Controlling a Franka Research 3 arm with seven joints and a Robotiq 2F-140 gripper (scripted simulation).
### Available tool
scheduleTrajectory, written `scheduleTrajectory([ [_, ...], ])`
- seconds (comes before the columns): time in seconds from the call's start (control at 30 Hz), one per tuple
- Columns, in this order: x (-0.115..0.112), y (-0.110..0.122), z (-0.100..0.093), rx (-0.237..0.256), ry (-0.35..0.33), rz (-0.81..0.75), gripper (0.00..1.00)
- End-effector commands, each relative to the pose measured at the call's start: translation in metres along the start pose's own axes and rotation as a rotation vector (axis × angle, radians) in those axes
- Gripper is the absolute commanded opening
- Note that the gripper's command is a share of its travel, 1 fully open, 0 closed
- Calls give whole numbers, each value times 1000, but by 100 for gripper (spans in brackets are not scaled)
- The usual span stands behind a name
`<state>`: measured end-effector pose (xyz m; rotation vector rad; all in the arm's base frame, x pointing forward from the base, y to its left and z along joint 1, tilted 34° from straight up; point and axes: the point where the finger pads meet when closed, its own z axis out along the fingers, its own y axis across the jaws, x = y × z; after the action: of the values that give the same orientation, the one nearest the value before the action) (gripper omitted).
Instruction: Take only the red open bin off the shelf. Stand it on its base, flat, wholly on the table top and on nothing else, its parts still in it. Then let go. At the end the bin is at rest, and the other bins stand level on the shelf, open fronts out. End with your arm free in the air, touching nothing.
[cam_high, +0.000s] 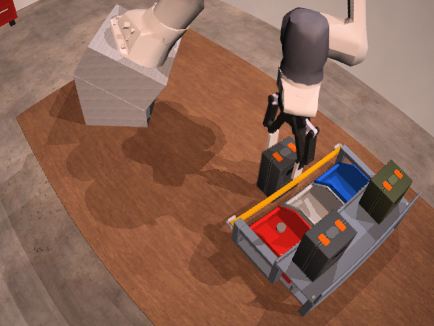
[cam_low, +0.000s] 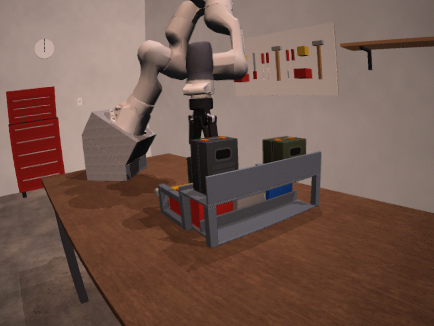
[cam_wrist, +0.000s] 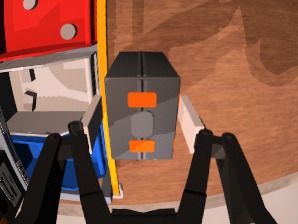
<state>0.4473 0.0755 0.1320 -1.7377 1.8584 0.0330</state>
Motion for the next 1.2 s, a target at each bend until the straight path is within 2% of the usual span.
scheduleTrajectory([
  [0.0, 0, -1, -1, 2, 0, -5, 57],
  [0.07, 0, -1, -1, 2, 0, -5, 57],
  [0.1, 0, 0, 0, 0, 0, 0, 0],
  [1.17, 0, 0, 0, 0, 0, 0, 0],
])
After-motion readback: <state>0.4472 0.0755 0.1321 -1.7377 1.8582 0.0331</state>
